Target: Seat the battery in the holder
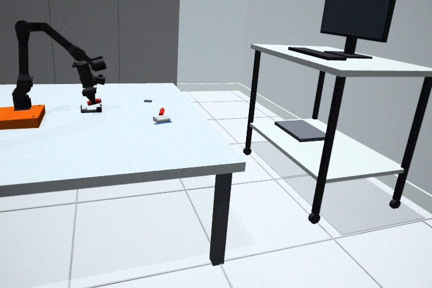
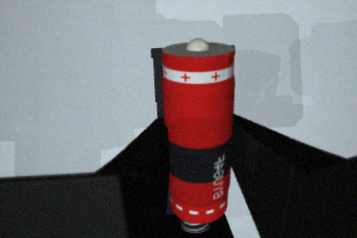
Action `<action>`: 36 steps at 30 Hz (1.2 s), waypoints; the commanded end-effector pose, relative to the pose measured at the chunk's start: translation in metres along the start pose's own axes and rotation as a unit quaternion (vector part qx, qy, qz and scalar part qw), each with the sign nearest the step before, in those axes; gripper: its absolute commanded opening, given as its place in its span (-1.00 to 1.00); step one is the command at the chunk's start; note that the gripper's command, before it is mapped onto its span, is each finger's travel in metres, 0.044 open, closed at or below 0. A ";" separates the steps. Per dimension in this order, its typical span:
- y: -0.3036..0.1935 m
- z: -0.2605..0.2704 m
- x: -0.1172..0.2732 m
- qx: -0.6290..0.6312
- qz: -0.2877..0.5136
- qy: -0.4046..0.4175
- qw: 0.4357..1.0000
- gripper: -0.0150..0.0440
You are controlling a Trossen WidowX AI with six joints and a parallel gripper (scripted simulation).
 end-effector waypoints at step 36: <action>-0.024 0.001 -0.017 0.001 -0.112 -0.006 0.994 -0.20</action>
Point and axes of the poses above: the point midway between the two fingers, 35 mm back from their tips, its own x axis back along the fingers, its own z axis across the jaws, y = z × x, the point moved 6 cm from there along x, back along the fingers, and after that the axes turned 3 degrees about x, right-handed, at the moved point
